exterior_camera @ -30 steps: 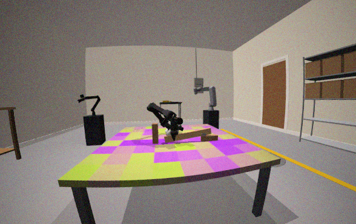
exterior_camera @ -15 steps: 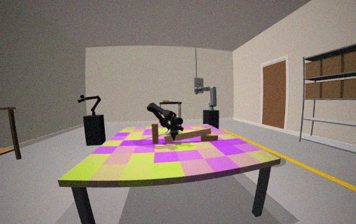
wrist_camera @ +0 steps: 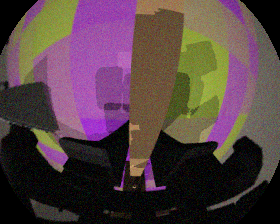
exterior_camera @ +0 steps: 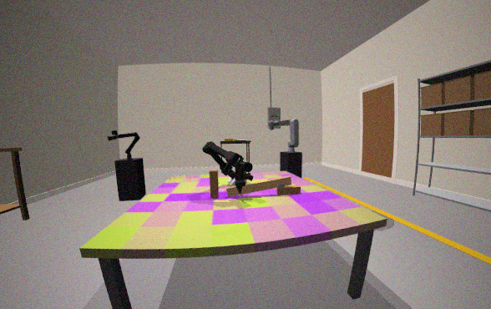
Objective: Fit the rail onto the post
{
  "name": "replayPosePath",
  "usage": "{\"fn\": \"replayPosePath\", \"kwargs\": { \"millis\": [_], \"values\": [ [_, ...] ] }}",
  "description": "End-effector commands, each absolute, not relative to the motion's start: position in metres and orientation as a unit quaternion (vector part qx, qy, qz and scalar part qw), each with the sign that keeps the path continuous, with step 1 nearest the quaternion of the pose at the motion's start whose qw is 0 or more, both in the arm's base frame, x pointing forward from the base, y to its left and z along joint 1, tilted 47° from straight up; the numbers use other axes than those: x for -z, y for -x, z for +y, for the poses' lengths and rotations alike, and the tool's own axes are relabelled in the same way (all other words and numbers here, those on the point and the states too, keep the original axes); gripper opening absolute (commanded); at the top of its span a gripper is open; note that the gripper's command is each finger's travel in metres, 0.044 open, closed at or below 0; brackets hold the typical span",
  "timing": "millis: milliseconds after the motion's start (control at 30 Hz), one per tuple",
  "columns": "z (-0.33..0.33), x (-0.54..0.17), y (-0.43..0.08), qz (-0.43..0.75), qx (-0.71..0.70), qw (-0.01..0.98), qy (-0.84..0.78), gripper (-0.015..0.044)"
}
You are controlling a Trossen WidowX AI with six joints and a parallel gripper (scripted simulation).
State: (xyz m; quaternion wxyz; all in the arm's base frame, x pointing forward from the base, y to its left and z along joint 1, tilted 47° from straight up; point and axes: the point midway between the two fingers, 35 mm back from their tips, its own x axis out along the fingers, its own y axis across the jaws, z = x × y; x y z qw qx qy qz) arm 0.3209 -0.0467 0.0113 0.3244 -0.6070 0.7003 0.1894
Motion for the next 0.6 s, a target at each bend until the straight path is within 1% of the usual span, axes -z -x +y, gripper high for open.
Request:
{"fn": "replayPosePath", "kwargs": {
  "millis": [0,567],
  "values": [
    [-0.0445,-0.0131,-0.3211,0.7,-0.19,0.324,0.608,0.0],
    [-0.0384,-0.019,-0.3222,0.7,-0.19,0.324,0.608,0.0]
  ]
}}
